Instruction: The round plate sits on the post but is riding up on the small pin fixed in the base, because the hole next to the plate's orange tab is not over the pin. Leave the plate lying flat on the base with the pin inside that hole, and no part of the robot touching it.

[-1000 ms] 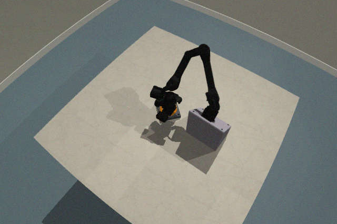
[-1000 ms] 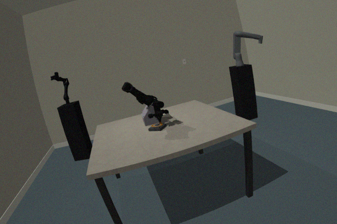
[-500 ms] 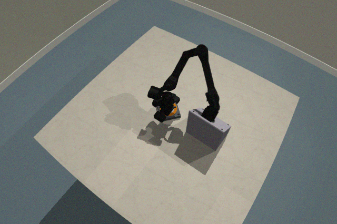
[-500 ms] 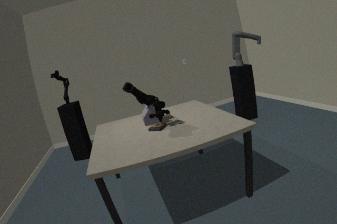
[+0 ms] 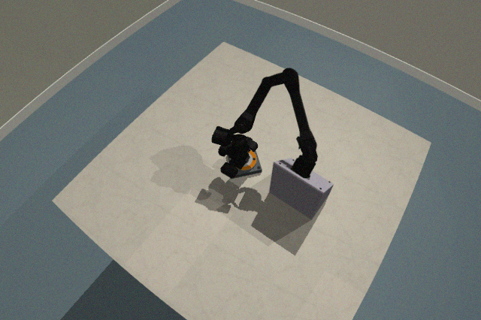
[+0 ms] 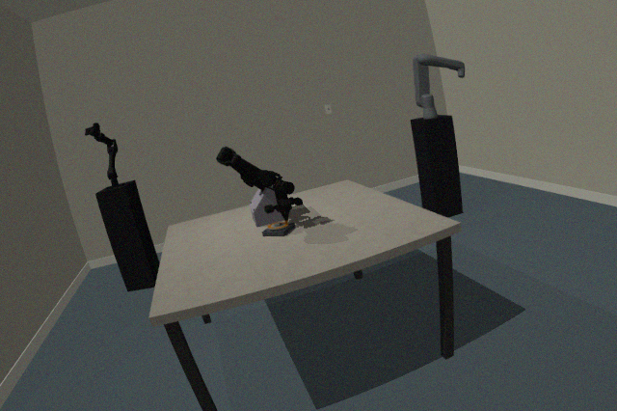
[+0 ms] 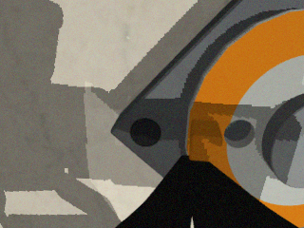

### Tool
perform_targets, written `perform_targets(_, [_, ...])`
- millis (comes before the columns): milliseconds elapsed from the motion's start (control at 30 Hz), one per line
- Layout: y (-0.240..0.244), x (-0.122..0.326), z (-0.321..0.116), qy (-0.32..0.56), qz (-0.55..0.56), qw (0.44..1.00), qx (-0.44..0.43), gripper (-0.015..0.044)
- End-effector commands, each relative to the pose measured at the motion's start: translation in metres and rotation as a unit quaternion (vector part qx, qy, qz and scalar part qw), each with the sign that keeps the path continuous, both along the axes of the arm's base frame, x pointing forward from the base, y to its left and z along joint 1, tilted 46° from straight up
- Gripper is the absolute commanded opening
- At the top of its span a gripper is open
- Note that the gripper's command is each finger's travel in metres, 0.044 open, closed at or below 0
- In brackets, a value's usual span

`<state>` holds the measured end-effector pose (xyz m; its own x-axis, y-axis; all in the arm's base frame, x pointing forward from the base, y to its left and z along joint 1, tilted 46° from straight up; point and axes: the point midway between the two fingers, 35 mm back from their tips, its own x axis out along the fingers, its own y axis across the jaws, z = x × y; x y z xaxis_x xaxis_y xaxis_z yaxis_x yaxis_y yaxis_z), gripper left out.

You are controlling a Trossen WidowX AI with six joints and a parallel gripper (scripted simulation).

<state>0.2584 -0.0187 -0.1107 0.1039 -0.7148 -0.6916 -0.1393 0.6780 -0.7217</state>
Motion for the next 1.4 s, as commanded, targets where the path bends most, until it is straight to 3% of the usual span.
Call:
perform_targets(0, [0.002, 0.007, 0.0, -0.008, -0.002, 1.0, 0.003, 0.0])
perform_targets(1367, [0.003, 0.041, 0.006, -0.009, -0.002, 1.0, 0.003, 0.0])
